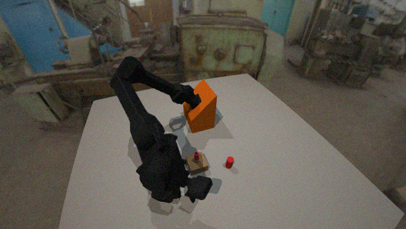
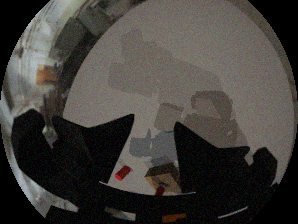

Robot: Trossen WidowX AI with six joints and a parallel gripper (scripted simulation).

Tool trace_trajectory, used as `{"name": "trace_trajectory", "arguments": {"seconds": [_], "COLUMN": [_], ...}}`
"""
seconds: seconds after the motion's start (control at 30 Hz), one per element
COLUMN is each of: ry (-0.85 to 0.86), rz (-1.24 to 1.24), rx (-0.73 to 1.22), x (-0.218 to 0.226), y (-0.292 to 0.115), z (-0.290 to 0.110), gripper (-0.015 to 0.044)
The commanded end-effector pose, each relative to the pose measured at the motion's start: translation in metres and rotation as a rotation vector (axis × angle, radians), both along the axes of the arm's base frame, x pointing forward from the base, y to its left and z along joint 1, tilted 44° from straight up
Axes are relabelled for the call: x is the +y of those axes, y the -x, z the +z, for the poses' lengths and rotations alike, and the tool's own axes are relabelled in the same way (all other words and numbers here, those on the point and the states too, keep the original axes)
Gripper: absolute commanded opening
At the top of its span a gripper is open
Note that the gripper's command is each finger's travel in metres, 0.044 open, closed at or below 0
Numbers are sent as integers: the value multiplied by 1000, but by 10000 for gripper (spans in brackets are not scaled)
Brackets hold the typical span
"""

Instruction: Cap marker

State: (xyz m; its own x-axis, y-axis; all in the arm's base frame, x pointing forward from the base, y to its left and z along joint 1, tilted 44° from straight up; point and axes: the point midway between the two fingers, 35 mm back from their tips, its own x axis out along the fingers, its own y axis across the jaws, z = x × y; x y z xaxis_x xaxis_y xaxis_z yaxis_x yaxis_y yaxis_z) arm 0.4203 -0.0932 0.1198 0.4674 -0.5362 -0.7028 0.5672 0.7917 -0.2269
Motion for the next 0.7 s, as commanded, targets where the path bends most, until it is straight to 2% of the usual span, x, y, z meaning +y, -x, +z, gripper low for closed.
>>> {"name": "trace_trajectory", "arguments": {"seconds": [0.0, 0.13, 0.3, 0.43, 0.67], "ry": [41, 122, 218, 365, 392], "rz": [114, 268, 388, 506, 524], "rx": [203, 453, 664, 895, 930], "x": [44, 95, 133, 167, 164], "y": [8, 32, 61, 100, 105], "z": [-38, -78, -107, -131, -142], "gripper": [245, 245, 245, 245, 245]}}
